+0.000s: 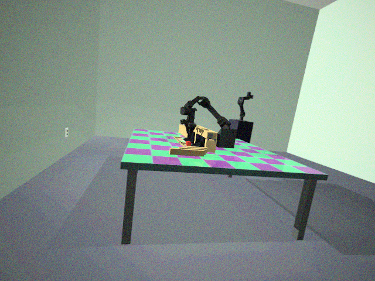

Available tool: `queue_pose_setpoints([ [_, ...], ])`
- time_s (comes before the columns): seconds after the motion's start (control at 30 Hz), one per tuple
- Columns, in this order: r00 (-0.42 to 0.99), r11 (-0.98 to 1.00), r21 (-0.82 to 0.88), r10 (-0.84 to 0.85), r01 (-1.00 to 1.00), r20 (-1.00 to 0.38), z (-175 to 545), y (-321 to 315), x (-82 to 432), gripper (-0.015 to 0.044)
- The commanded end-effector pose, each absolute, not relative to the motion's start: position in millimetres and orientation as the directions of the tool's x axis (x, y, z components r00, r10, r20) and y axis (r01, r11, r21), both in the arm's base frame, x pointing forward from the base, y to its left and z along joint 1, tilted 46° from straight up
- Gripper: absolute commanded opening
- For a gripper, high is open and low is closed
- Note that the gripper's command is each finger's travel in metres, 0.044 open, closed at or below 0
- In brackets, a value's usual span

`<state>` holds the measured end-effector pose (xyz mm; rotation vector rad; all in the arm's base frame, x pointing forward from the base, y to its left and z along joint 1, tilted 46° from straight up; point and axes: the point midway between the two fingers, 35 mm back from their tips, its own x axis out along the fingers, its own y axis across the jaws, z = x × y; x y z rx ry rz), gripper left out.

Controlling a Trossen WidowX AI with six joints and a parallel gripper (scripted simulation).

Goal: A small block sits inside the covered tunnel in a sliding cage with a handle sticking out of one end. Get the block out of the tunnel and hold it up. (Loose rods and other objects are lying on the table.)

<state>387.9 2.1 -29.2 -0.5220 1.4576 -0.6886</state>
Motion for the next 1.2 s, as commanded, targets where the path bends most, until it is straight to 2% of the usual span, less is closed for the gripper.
queue_pose_setpoints([
  [0.0,-0.017,0.705,-0.702,-0.704,0.097,-0.710,-34,-3,387,0.0440],
  [1.17,-0.018,0.700,-0.707,-0.709,0.098,-0.705,-73,-46,381,0.0440],
])
